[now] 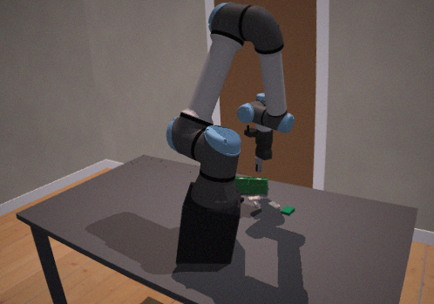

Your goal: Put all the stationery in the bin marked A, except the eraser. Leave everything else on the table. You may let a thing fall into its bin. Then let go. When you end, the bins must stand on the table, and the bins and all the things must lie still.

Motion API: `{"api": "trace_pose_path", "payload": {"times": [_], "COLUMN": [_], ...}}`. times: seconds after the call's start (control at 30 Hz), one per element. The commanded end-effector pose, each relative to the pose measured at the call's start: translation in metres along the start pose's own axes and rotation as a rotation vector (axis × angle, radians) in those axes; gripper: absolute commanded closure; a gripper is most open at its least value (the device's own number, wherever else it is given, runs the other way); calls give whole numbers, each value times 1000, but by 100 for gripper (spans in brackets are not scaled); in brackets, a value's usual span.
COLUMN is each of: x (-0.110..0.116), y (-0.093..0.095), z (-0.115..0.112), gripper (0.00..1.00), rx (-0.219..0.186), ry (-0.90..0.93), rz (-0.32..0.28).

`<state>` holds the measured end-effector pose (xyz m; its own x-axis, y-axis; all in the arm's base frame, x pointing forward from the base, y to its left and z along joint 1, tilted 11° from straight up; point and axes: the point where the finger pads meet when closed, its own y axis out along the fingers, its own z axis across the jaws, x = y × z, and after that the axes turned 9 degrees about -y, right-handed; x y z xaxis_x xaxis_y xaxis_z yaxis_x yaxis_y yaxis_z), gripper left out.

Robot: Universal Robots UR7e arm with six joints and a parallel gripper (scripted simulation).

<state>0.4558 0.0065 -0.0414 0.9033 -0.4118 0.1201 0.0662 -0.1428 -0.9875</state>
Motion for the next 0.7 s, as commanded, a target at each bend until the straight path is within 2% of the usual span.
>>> {"api": "trace_pose_path", "payload": {"times": [0.0, 0.13, 0.67], "x": [28, 26, 28], "y": [28, 33, 31], "z": [25, 26, 26], "gripper": [69, 69, 69], "rx": [-3, 0, 6], "ry": [138, 228, 538], "rz": [-9, -6, -8]}}
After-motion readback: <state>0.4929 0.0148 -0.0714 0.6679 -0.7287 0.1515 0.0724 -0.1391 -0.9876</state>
